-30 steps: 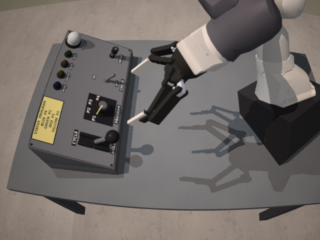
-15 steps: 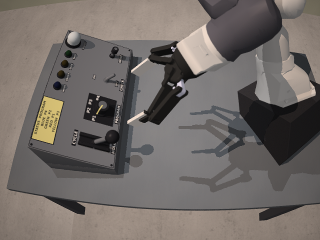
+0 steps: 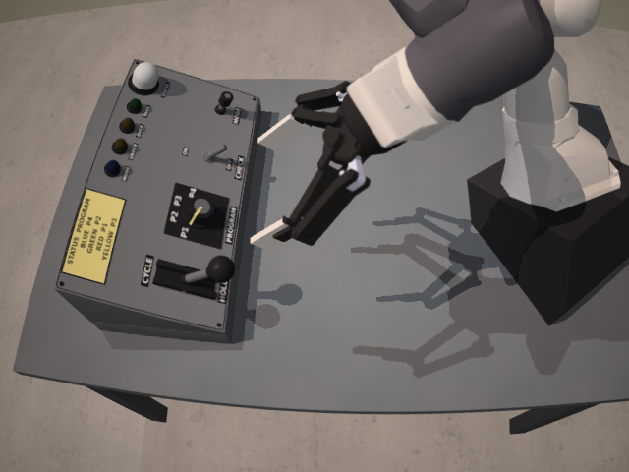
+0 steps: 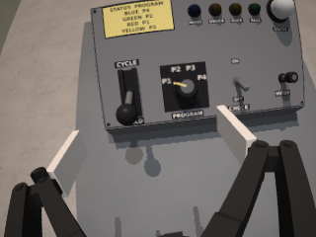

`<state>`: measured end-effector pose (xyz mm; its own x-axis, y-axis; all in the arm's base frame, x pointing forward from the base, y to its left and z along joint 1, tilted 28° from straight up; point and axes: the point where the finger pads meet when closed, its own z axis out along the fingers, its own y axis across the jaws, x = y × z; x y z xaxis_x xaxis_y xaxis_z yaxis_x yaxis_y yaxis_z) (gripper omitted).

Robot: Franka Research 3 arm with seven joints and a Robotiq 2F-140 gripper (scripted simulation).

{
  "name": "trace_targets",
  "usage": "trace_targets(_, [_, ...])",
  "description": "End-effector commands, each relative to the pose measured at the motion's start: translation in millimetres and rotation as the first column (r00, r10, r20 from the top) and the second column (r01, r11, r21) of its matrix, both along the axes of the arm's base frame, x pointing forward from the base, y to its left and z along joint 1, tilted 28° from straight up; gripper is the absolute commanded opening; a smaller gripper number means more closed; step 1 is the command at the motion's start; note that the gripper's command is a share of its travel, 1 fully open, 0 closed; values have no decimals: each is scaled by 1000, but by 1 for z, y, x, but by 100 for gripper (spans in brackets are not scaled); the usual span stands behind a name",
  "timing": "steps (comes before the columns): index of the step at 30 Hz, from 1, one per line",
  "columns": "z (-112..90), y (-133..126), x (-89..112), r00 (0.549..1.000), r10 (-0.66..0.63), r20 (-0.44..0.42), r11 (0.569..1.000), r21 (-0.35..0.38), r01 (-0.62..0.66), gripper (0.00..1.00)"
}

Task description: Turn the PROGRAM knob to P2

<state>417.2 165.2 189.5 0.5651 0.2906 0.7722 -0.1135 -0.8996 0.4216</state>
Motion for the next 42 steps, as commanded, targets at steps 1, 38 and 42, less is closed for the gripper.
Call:
trace_targets(1, [-1, 0, -1, 1000, 3, -3, 1000, -2, -3, 100])
trace_targets(38, [125, -181, -43, 998, 45, 40, 999, 21, -46, 100])
trace_targets(42, [121, -195, -57, 1000, 18, 11, 1000, 5, -18, 100])
